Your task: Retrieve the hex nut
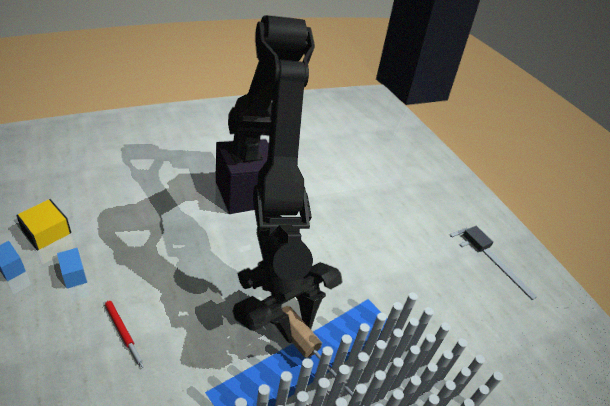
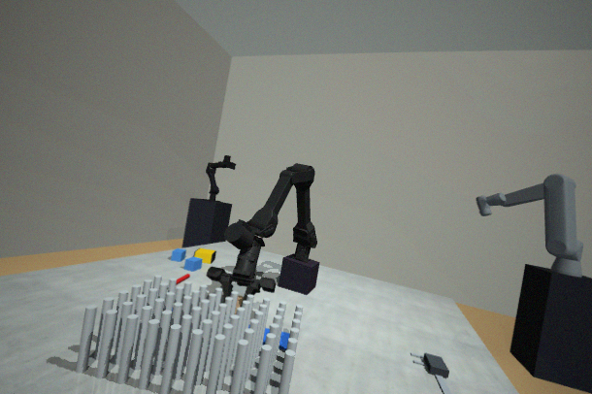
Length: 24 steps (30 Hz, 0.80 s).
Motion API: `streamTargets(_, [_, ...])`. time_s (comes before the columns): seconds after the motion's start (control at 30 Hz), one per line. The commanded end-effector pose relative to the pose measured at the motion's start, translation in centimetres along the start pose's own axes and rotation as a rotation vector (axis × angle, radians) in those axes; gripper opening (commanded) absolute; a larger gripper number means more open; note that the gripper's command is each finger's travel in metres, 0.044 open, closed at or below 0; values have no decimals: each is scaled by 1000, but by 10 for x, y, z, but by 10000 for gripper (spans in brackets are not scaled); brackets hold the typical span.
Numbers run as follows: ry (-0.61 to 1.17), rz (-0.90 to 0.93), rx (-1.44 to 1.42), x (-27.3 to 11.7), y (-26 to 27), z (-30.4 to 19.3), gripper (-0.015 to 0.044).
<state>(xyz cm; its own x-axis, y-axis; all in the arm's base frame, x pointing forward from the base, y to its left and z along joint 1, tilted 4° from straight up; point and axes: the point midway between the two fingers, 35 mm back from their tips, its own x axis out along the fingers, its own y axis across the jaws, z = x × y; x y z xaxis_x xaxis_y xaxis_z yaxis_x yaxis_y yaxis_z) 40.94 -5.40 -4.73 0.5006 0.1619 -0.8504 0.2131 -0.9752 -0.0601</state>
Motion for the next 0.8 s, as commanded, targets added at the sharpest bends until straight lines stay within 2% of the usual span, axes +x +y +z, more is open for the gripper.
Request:
streamTargets(0.0, [2, 2, 2, 3, 0, 1, 0])
streamTargets(0.77, [2, 2, 3, 12, 1, 8, 0])
